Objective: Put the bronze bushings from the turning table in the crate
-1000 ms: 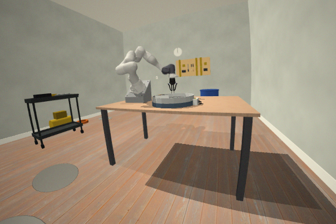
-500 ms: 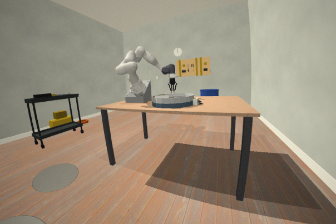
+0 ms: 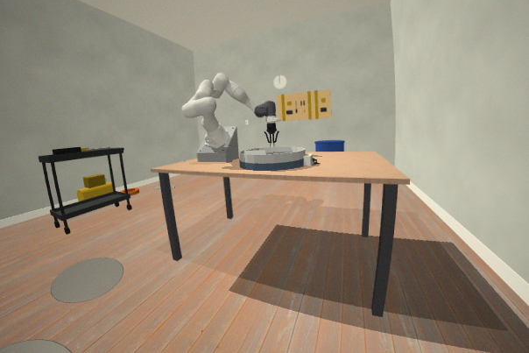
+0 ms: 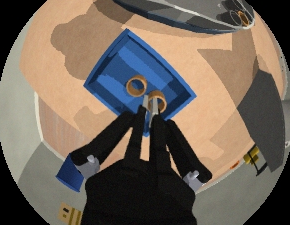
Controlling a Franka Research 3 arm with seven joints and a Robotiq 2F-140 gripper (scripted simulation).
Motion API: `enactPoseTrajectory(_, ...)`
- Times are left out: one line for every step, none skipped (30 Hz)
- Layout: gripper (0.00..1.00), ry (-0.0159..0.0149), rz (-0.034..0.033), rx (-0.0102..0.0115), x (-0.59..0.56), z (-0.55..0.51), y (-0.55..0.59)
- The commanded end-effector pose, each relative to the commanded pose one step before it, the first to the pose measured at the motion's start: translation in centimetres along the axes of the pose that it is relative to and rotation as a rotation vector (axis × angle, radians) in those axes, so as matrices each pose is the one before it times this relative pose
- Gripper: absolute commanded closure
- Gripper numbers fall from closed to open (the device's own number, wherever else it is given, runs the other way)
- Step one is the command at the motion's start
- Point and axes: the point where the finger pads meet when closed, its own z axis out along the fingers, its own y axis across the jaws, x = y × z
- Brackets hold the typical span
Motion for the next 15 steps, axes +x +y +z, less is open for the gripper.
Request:
enactPoseTrajectory(1.00, -0.00354, -0.00503, 0.00356, -0.198, -0.068, -0.136)
enactPoseTrajectory(1.00, 0.00000, 0.00000, 0.00000, 0.000, 0.000, 0.000)
enactPoseTrajectory(1.00, 0.00000, 0.00000, 0.00000, 0.000, 0.000, 0.000)
enactPoseTrajectory(1.00, 0.00000, 0.00000, 0.00000, 0.000, 0.000, 0.000)
enactPoseTrajectory(1.00, 0.00000, 0.00000, 0.00000, 0.000, 0.000, 0.000)
enactPoseTrajectory(1.00, 0.00000, 0.00000, 0.00000, 0.000, 0.001, 0.000)
enactPoseTrajectory(1.00, 0.00000, 0.00000, 0.00000, -0.001, 0.004, -0.001)
enactPoseTrajectory(1.00, 0.00000, 0.00000, 0.00000, -0.001, 0.006, -0.001)
enactPoseTrajectory(1.00, 0.00000, 0.00000, 0.00000, -0.002, 0.010, -0.002)
enactPoseTrajectory(1.00, 0.00000, 0.00000, 0.00000, -0.002, 0.014, -0.002)
enactPoseTrajectory(1.00, 0.00000, 0.00000, 0.00000, -0.003, 0.017, -0.003)
enactPoseTrajectory(1.00, 0.00000, 0.00000, 0.00000, -0.003, 0.021, -0.003)
enactPoseTrajectory(1.00, 0.00000, 0.00000, 0.00000, -0.004, 0.025, -0.004)
enactPoseTrajectory(1.00, 0.00000, 0.00000, 0.00000, -0.005, 0.028, -0.004)
enactPoseTrajectory(1.00, 0.00000, 0.00000, 0.00000, -0.005, 0.031, -0.005)
